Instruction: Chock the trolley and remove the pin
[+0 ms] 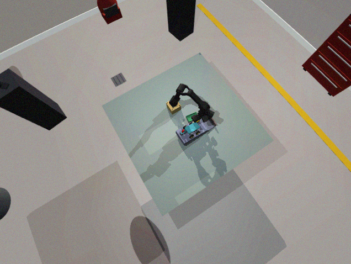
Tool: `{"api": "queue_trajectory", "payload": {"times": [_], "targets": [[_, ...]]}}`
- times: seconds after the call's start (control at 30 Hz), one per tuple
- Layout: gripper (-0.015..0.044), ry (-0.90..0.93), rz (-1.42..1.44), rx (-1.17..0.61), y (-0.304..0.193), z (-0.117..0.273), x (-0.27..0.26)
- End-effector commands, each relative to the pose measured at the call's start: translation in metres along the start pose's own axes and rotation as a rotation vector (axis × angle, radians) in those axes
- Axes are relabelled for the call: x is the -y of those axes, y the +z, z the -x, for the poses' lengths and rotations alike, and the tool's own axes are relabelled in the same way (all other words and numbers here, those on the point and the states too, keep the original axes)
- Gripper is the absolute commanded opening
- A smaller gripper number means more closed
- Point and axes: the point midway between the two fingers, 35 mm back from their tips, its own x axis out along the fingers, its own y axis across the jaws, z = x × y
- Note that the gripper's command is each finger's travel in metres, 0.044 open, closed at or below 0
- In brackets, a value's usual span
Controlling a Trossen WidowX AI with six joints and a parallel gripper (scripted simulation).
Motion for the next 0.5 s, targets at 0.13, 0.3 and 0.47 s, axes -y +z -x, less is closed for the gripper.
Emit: {"api": "queue_trajectory", "payload": {"times": [0.13, 0.3, 0.47], "targets": [[0.0, -0.006, 0.002, 0.001, 0.0, 0.0, 0.008], [0.0, -0.006, 0.002, 0.001, 0.0, 0.001, 0.013], [0.0, -0.007, 0.002, 0.002, 0.0, 0.001, 0.017]]}}
